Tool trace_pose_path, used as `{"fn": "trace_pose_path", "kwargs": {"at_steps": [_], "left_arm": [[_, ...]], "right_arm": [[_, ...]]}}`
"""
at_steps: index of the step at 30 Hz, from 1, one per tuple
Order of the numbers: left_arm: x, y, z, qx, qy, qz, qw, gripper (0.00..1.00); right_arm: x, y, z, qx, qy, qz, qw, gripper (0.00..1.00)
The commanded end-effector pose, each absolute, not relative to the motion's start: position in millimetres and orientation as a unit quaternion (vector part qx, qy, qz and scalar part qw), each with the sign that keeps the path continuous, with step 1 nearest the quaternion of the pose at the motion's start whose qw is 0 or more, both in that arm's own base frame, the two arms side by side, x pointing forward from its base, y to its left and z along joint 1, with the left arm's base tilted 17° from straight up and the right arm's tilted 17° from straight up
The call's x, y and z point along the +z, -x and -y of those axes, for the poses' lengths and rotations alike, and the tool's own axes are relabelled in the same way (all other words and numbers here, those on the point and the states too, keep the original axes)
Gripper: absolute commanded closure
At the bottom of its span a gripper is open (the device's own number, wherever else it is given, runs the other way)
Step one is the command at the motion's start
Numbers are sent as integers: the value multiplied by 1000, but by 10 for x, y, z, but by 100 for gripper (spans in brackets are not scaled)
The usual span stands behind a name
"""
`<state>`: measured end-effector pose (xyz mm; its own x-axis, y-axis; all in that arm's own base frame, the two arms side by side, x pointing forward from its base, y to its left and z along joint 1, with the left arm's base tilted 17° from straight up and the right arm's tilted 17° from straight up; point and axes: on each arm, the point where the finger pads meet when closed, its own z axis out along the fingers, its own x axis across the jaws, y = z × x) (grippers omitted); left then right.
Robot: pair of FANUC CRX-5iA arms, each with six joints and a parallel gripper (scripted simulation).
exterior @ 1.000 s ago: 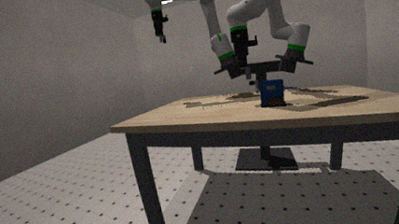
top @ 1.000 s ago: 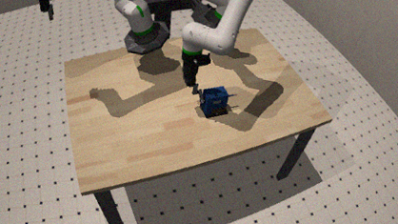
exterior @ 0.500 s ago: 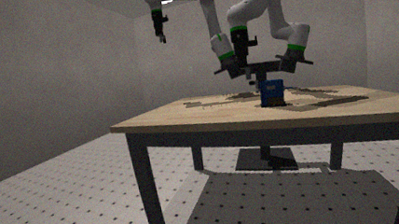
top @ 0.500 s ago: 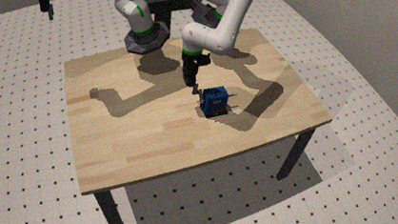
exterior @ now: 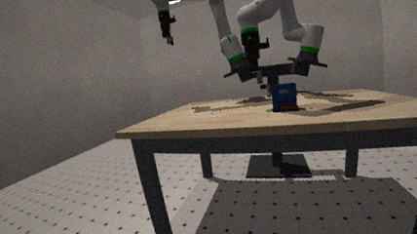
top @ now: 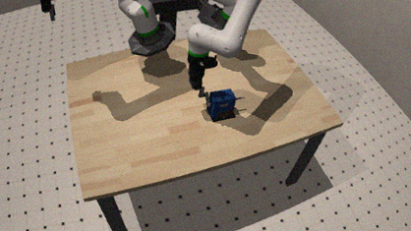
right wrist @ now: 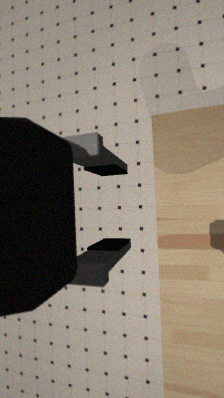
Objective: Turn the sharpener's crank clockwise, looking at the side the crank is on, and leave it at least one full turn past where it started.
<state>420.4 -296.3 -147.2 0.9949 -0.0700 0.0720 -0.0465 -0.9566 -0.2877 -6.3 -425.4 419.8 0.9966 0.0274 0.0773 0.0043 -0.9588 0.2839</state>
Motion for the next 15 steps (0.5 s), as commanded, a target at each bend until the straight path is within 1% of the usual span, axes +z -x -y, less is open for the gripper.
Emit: {"fn": "trace_pose_path", "kwargs": {"at_steps": [1, 15], "left_arm": [[-1478, -4209, 2966, -41, 988, -29, 144, 3], [-1592, -4219, 2933, -41, 988, -29, 144, 3]], "right_arm": [[4208, 66, 4253, 40, -989, -8, 144, 0], [4208, 66, 4253, 40, -989, -8, 144, 0]]}}
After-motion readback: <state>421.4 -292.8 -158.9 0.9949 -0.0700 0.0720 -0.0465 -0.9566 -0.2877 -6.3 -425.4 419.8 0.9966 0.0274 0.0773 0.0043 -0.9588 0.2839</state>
